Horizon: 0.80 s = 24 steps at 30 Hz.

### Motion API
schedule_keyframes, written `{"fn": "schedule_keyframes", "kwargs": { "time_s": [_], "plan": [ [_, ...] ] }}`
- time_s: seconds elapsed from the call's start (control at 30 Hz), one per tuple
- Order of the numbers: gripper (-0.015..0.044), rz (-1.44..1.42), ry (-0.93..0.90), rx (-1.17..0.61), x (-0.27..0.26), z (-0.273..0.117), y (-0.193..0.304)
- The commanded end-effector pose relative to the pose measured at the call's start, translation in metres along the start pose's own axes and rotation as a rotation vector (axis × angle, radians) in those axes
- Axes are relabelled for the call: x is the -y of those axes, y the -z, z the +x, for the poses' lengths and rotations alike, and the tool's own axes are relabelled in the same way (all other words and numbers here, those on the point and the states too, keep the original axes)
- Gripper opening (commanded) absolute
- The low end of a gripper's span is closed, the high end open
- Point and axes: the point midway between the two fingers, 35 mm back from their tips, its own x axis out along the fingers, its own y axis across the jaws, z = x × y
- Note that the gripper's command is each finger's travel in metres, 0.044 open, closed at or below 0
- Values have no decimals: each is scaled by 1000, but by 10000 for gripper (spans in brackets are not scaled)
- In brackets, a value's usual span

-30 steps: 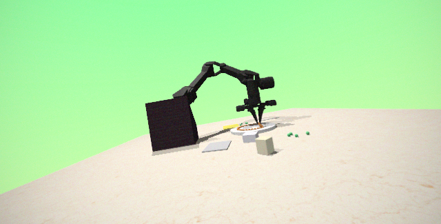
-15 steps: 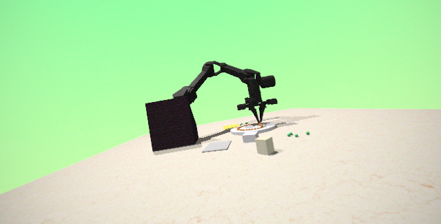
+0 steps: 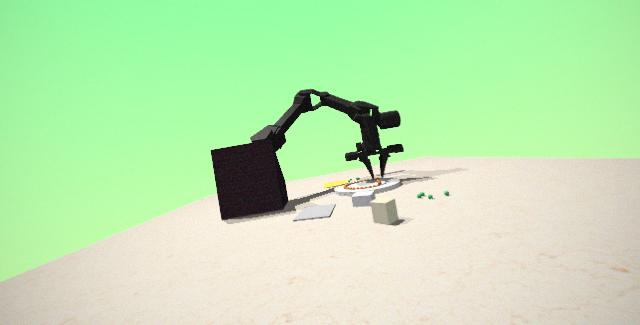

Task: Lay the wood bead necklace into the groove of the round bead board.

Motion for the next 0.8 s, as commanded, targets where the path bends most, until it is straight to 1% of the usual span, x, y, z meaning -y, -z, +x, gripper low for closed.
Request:
{"fn": "schedule_keyframes", "kwargs": {
  "time_s": [0.0, 0.27, 0.77],
  "plan": [
    [236, 0, 0, 0, 0, 0, 0],
    [440, 6, -2, 0, -1, -2, 0],
    [440, 5, 0, 3, -1, -5, 0]
  ]
}}
